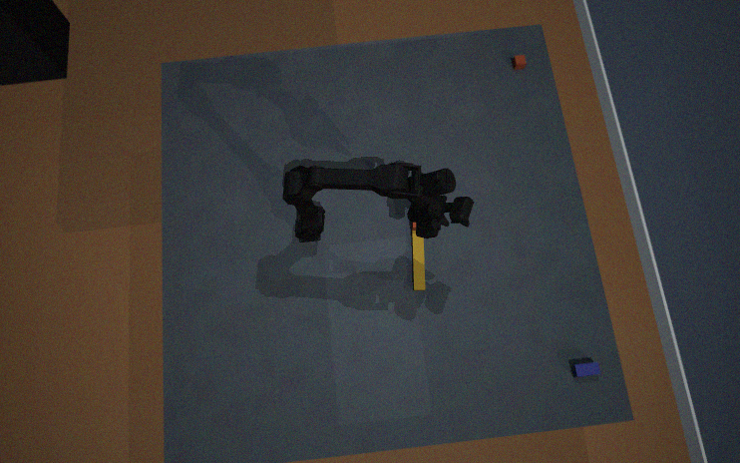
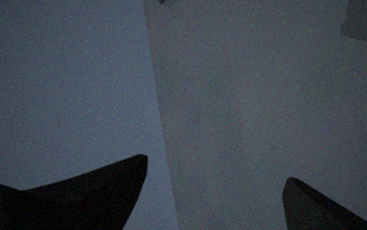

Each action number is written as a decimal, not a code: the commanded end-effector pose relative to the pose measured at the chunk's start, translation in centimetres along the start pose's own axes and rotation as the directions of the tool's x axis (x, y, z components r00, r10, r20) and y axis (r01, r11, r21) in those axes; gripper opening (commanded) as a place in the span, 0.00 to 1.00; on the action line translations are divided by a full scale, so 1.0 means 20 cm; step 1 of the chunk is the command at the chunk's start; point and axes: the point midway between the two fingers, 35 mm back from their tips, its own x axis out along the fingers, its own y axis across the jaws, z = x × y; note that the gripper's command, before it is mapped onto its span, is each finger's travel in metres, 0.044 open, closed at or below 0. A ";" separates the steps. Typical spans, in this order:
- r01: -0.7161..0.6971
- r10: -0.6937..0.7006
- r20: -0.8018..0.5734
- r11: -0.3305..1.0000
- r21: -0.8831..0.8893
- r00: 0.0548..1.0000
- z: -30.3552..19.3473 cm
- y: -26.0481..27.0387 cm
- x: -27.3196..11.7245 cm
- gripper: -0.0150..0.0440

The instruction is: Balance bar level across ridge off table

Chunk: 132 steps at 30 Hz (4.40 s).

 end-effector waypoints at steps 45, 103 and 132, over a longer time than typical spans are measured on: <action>0.653 -0.702 -0.011 0.668 -0.357 0.712 0.09 -0.98 0.56 0.79; 0.655 -0.701 -0.006 0.669 -0.352 0.713 0.09 -1.01 0.61 0.25; 0.653 -0.701 -0.011 0.669 -0.356 0.713 0.09 -0.74 0.34 0.25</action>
